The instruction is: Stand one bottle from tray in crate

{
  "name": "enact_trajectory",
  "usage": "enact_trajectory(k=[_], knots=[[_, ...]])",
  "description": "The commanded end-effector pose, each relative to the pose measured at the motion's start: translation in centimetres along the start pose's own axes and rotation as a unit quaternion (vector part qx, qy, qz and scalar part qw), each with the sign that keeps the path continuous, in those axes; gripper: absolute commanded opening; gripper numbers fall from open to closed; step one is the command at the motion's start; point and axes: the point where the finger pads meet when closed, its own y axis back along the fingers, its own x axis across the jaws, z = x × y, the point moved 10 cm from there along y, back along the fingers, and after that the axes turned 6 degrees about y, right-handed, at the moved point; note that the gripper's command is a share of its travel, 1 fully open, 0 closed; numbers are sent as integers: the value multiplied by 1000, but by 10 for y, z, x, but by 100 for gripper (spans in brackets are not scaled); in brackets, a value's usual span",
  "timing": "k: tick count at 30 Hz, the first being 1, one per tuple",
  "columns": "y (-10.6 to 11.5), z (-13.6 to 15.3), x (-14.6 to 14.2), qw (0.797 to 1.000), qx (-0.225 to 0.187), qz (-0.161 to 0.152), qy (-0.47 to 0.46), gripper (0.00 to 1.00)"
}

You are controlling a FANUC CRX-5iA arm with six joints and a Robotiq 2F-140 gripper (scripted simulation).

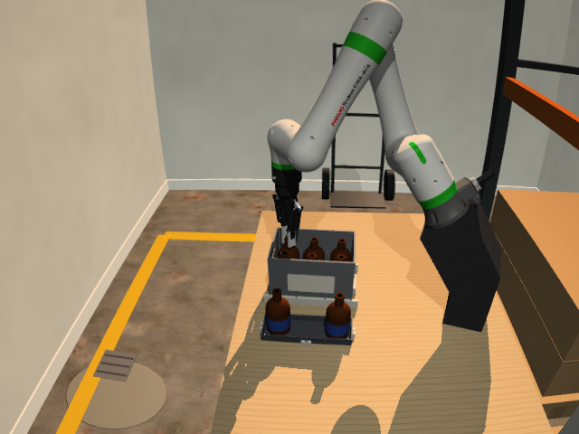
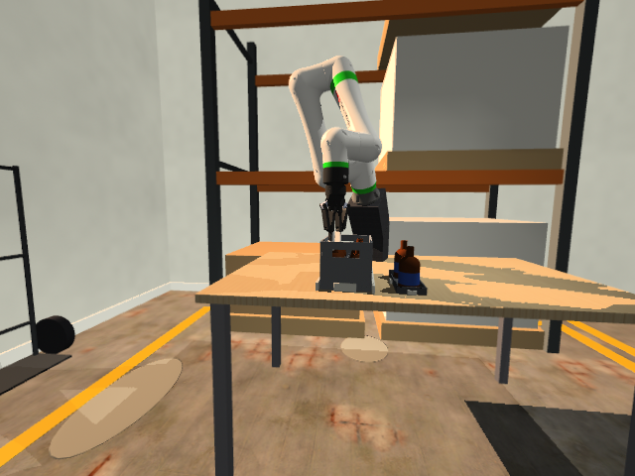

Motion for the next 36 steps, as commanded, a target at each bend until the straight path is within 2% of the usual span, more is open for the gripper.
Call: enact_trajectory(k=[1,12,13,36], knots=[[0,0,0,1000,0,0,0,0],[0,0,0,1000,0,0,0,0],[0,0,0,1000,0,0,0,38],[0,0,0,1000,0,0,0,38]])
